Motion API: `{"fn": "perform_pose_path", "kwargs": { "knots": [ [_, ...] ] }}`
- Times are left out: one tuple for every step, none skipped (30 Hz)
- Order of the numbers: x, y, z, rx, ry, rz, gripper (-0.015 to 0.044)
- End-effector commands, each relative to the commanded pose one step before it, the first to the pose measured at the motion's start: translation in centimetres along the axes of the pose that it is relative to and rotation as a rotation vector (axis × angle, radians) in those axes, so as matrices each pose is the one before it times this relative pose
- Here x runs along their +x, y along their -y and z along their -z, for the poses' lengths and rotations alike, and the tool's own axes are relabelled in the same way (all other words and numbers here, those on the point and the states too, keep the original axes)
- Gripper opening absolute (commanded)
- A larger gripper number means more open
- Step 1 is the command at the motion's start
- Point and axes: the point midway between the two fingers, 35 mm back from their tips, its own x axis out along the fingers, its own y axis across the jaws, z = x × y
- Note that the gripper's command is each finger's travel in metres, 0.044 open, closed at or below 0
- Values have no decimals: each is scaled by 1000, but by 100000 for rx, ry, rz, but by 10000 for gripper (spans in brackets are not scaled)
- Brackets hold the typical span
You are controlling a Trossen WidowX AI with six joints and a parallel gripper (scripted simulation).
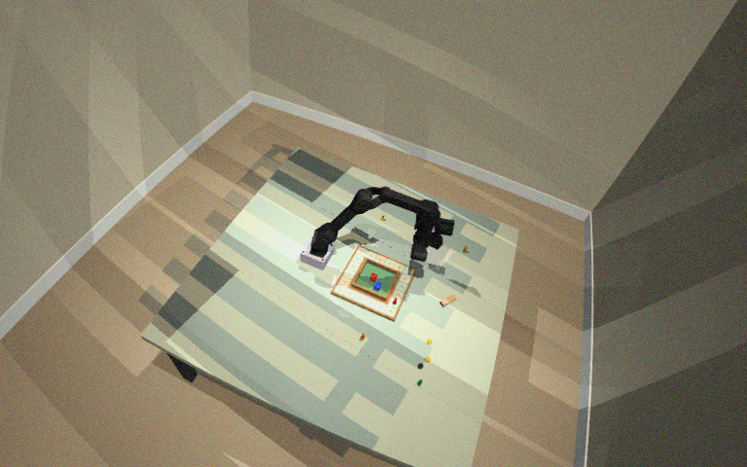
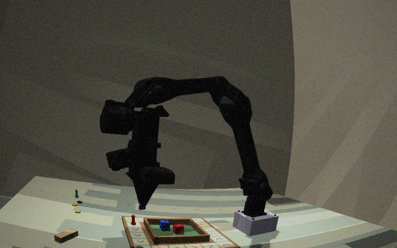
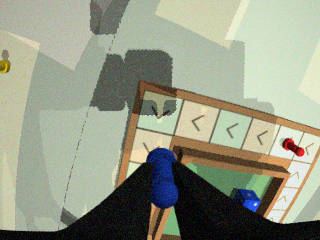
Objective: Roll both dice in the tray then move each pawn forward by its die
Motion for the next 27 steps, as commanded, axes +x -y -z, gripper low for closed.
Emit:
{"fn": "perform_pose_path", "kwargs": {
  "knots": [
    [-950, 29, 195, -230, -91, 228, 0],
    [30, -11, 26, 0, -2, -1, 0],
    [89, -32, 78, 0, -6, -3, 0],
    [149, -53, 133, 0, -10, -5, 0],
    [181, -63, 163, 0, -12, -6, 0],
    [182, -63, 166, 0, -12, -6, 0],
    [183, -62, 170, 0, -13, -5, 0],
    [184, -61, 173, 0, -13, -5, 0],
    [185, -60, 177, 0, -13, -5, 0],
    [186, -59, 180, 0, -13, -5, 0],
    [187, -58, 184, 1, -14, -5, 0],
    [189, -57, 187, 1, -14, -5, 0],
    [190, -56, 191, 1, -14, -5, 0],
    [191, -55, 194, 1, -15, -5, 0],
    [192, -54, 197, 1, -15, -5, 0],
    [192, -52, 201, 1, -15, -5, 0],
    [193, -51, 204, 1, -15, -5, 0],
    [194, -50, 208, 1, -16, -5, 0],
    [195, -49, 211, 1, -16, -5, 0],
    [196, -48, 214, 1, -16, -5, 0],
    [197, -47, 218, 1, -17, -4, 0],
    [198, -46, 221, 1, -17, -4, 0],
    [198, -44, 224, 1, -17, -4, 0],
    [199, -43, 228, 1, -17, -4, 0],
    [200, -42, 231, 1, -18, -4, 0],
    [200, -41, 234, 1, -18, -4, 0],
    [201, -39, 237, 1, -18, -4, 0]
  ]
}}
